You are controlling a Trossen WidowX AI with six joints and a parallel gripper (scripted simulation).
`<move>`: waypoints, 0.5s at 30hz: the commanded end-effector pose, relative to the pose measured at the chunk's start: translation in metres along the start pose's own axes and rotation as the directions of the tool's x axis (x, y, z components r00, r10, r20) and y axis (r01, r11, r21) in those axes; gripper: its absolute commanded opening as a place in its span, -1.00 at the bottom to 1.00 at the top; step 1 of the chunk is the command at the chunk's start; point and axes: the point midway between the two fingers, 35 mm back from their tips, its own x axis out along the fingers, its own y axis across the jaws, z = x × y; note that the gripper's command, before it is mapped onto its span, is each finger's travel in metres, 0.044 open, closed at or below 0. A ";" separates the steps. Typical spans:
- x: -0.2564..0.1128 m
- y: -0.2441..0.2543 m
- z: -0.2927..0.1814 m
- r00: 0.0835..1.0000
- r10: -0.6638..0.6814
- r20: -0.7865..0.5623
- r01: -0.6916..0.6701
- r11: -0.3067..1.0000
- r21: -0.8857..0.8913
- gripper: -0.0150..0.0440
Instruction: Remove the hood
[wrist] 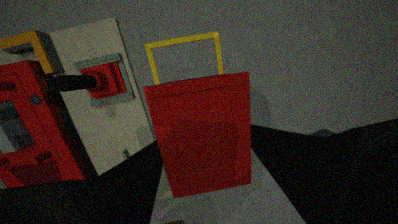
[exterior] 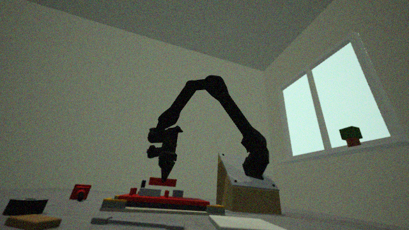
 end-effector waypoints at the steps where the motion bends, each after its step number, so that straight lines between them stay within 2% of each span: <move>1: 0.002 0.000 0.001 1.000 0.003 0.005 -0.003 1.000 0.003 -0.49; 15: 0.011 0.001 0.000 1.000 0.004 0.005 -0.004 1.000 0.003 -0.49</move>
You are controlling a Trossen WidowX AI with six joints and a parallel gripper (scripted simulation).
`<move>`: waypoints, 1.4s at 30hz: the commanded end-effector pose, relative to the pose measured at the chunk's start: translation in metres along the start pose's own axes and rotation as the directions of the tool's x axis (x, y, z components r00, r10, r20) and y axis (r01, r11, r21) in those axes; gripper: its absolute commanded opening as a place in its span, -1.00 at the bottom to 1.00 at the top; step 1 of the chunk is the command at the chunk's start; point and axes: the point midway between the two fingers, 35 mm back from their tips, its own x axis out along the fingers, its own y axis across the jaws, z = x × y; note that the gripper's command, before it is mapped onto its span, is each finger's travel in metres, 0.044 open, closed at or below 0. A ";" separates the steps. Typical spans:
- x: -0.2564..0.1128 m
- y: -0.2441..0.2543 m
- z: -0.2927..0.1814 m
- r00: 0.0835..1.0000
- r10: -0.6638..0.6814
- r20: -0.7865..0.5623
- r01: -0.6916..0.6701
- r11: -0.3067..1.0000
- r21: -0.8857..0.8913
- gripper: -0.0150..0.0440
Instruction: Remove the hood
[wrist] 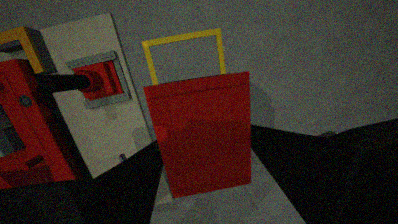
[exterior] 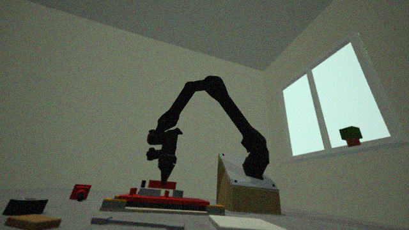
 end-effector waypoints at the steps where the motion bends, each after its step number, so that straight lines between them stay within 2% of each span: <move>1: 0.002 0.000 0.001 1.000 0.003 0.005 -0.003 1.000 0.003 -0.49; 42: 0.025 0.002 -0.001 1.000 0.006 0.005 -0.006 1.000 0.003 -0.49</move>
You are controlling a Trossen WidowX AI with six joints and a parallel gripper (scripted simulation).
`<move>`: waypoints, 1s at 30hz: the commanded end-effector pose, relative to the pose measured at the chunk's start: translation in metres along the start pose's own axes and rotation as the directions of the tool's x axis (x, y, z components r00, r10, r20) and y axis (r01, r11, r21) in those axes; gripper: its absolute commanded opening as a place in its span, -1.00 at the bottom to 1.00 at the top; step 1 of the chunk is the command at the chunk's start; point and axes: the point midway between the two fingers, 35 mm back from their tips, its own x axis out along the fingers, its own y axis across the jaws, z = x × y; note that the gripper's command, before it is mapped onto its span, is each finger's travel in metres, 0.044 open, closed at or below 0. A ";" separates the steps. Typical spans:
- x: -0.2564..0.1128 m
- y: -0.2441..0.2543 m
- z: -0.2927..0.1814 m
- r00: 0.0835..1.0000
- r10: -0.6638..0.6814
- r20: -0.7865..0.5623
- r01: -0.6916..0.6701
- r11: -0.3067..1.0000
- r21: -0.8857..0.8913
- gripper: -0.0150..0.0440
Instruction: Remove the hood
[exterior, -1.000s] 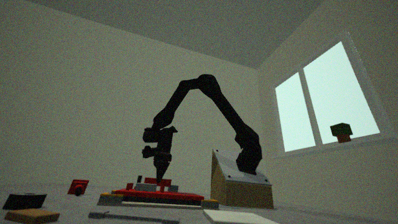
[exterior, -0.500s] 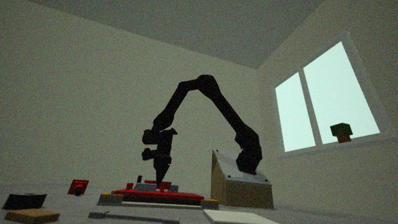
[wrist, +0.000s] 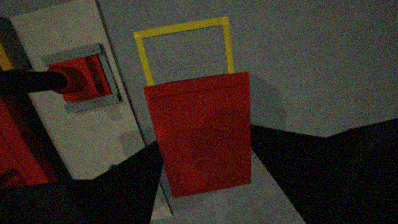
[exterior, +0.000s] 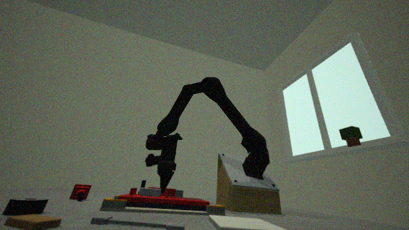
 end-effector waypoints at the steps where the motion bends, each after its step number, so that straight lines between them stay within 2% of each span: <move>1: 0.002 0.000 0.001 1.000 0.003 0.005 -0.003 1.000 0.003 -0.49; 30: 0.016 0.001 0.001 1.000 0.004 0.005 -0.004 1.000 0.003 -0.49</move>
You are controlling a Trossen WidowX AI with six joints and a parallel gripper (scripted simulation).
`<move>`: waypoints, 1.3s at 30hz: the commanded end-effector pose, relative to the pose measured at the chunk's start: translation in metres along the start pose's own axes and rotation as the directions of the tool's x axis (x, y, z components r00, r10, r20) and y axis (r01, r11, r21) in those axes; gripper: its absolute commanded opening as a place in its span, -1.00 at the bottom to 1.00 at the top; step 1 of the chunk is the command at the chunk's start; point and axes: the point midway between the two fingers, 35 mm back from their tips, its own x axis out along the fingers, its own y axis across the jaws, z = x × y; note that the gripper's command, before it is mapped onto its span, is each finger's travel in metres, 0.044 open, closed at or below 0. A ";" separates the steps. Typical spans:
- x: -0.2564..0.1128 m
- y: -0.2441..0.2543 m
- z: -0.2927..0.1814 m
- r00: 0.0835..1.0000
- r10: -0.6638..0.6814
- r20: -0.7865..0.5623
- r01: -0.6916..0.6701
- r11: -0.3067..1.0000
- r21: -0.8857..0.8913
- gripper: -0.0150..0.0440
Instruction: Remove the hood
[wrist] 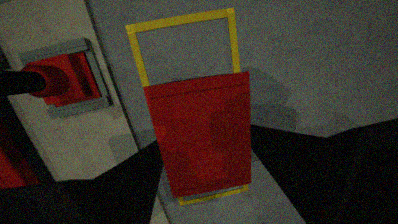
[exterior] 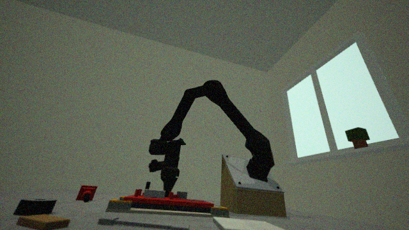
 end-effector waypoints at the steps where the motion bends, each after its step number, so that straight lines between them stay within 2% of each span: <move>1: 0.002 0.000 0.001 1.000 0.003 0.005 -0.004 1.000 0.003 -0.49; 3: 0.003 0.000 0.001 1.000 0.004 0.005 -0.004 1.000 0.003 -0.49; 20: 0.000 0.000 0.000 1.000 0.000 0.000 0.000 1.000 0.000 1.00; 24: -0.023 -0.001 0.001 1.000 0.000 0.002 0.000 1.000 0.001 1.00; 29: -0.069 -0.002 0.000 1.000 0.004 0.005 -0.004 1.000 0.001 1.00; 39: -0.071 -0.002 -0.001 1.000 0.004 0.006 -0.004 1.000 0.001 1.00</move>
